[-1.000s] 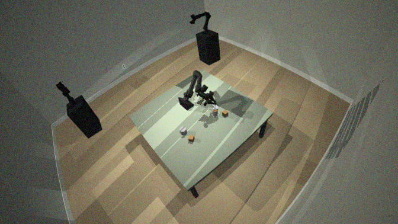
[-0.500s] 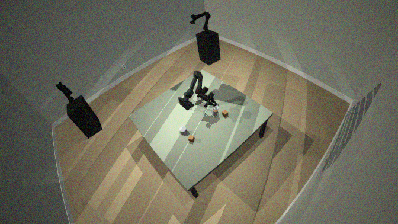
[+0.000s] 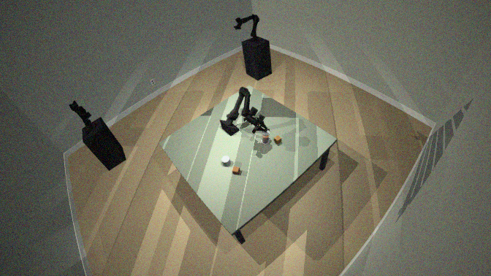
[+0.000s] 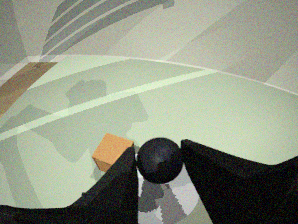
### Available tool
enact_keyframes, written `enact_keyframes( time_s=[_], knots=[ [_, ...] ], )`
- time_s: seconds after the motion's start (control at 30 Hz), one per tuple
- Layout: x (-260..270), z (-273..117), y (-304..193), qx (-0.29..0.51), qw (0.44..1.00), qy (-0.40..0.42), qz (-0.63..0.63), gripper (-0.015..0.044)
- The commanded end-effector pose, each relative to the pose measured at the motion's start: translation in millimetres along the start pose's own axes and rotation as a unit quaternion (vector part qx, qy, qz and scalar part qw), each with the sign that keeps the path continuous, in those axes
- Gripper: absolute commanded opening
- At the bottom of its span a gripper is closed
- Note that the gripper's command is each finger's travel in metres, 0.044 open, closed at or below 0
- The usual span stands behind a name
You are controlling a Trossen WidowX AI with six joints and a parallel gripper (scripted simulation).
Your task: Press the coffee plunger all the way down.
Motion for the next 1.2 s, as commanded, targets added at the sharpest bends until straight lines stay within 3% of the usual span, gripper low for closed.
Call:
enact_keyframes(
  time_s=[0.0,1.17],
  knots=[
    [0.7,4.3,-7.3,0.014,1.0,0.008,0.012,0.0116],
    [-1.4,4.6,-0.9,0.007,1.0,0.004,0.005,0.0116]
  ],
)
Point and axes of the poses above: the point midway between the two fingers, 35 mm back from their tips, its own z axis out along the fingers, its own x axis across the jaws, y = z × x, the point moved 2 cm from there along -z, back along the fingers, and after that the axes turned 8 degrees about -z, right-handed, at the moved point
